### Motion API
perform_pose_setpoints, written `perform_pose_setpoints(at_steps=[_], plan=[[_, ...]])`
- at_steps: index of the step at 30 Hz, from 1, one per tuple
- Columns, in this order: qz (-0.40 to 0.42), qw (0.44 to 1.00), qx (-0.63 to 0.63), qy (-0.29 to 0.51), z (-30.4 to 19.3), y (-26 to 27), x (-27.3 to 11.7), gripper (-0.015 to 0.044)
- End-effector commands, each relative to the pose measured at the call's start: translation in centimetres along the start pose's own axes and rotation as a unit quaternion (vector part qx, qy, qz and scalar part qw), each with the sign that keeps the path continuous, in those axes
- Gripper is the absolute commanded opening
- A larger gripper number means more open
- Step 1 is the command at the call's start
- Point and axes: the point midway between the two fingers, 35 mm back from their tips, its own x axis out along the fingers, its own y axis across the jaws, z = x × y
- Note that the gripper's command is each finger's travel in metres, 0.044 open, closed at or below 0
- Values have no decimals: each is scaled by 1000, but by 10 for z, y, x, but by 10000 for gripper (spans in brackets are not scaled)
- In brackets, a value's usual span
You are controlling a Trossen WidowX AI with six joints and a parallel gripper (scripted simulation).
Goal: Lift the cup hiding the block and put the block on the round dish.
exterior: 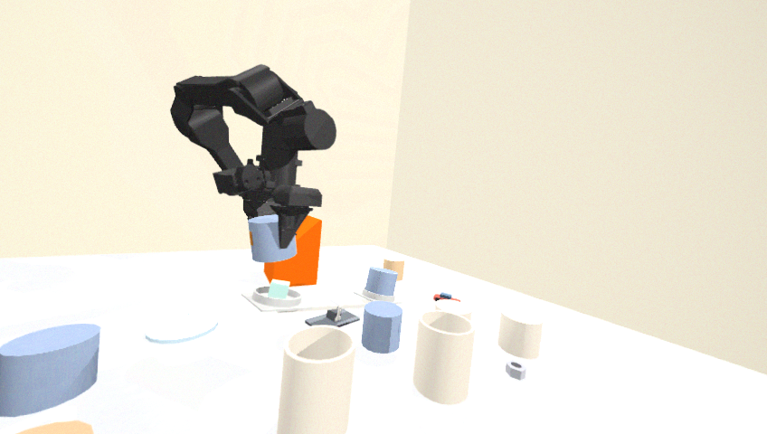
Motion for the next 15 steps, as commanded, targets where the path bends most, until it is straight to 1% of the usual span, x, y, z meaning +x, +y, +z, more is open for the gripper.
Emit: perform_pose_setpoints(at_steps=[1, 8, 15], plan=[[-2, 1000, 1, 9, 16, -12, 8, 0], [1, 1000, 2, 28, 60, -53, 32, 0], [6, 999, 5, 34, 92, -102, 53, 0]])
